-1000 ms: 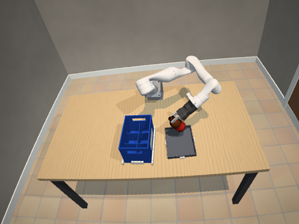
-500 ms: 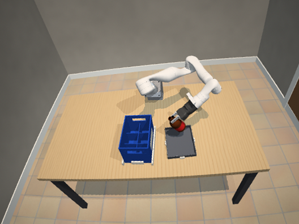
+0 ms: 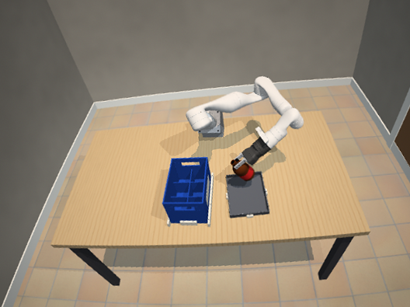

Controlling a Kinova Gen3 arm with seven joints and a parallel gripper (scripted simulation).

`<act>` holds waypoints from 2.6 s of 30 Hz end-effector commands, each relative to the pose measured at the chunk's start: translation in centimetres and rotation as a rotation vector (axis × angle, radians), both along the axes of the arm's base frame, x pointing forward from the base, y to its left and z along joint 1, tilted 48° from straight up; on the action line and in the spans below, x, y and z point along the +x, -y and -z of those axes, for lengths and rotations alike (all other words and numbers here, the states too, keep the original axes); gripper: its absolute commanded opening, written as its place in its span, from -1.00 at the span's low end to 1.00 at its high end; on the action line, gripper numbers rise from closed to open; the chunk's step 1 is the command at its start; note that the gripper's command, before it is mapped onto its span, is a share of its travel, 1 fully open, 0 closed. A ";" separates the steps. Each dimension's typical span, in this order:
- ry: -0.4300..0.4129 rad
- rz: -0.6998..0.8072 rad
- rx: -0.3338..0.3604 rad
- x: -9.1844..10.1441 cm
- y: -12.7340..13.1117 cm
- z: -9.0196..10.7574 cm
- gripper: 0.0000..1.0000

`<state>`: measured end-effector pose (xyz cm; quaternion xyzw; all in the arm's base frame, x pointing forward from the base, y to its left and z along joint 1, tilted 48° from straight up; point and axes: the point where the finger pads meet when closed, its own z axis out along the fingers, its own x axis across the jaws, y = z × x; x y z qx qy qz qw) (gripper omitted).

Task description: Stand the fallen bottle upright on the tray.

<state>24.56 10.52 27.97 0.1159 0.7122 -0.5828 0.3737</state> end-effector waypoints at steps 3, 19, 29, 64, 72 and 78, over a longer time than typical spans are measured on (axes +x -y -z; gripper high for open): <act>0.011 0.013 -0.006 -0.3 0.0 -0.1 -1.00; 0.032 0.064 -0.059 -0.3 0.0 -0.1 -1.00; 0.047 0.100 -0.097 -0.3 -0.1 -0.1 -1.00; 0.057 0.123 -0.123 -0.3 -0.1 0.0 -1.00; 0.057 0.123 -0.123 -0.3 -0.1 0.0 -1.00; 0.057 0.123 -0.123 -0.3 -0.1 0.0 -1.00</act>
